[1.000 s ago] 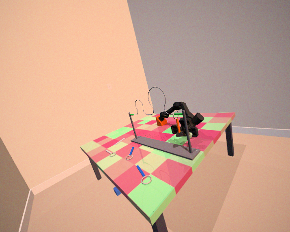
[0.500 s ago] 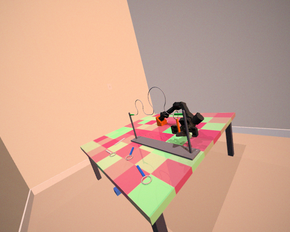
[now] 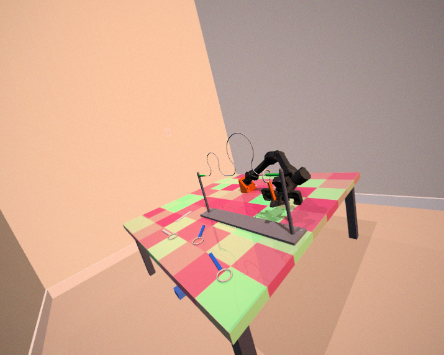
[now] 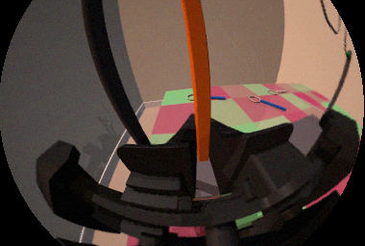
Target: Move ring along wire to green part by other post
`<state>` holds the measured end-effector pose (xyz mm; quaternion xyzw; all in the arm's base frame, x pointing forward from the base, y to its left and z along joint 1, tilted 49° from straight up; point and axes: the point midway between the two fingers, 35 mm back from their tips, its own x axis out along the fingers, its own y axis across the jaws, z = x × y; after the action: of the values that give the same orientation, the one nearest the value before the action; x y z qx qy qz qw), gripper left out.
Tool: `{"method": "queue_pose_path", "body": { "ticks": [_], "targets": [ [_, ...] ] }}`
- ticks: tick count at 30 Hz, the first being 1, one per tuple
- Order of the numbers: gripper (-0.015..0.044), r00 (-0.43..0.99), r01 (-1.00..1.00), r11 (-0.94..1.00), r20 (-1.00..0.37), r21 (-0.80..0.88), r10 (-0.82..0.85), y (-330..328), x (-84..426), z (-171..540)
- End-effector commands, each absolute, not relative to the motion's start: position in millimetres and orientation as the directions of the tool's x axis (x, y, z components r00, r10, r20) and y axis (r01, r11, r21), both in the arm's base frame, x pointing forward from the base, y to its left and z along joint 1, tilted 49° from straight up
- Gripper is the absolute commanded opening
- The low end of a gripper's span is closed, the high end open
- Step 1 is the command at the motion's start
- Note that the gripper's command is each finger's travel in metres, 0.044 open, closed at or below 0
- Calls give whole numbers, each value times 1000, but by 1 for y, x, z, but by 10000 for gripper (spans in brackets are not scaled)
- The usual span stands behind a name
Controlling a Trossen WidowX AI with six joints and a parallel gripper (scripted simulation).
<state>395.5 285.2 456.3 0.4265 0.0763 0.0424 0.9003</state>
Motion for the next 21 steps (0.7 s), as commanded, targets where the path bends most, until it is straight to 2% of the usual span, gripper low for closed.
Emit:
{"method": "queue_pose_path", "body": {
  "ticks": [1,12,21],
  "targets": [
    [-150,974,-10,628,-136,778,184,278,387,456],
    [-150,914,-7,649,-259,761,314,265,364,449],
    [-150,882,-5,691,-322,723,344,253,356,440]
  ]
}}
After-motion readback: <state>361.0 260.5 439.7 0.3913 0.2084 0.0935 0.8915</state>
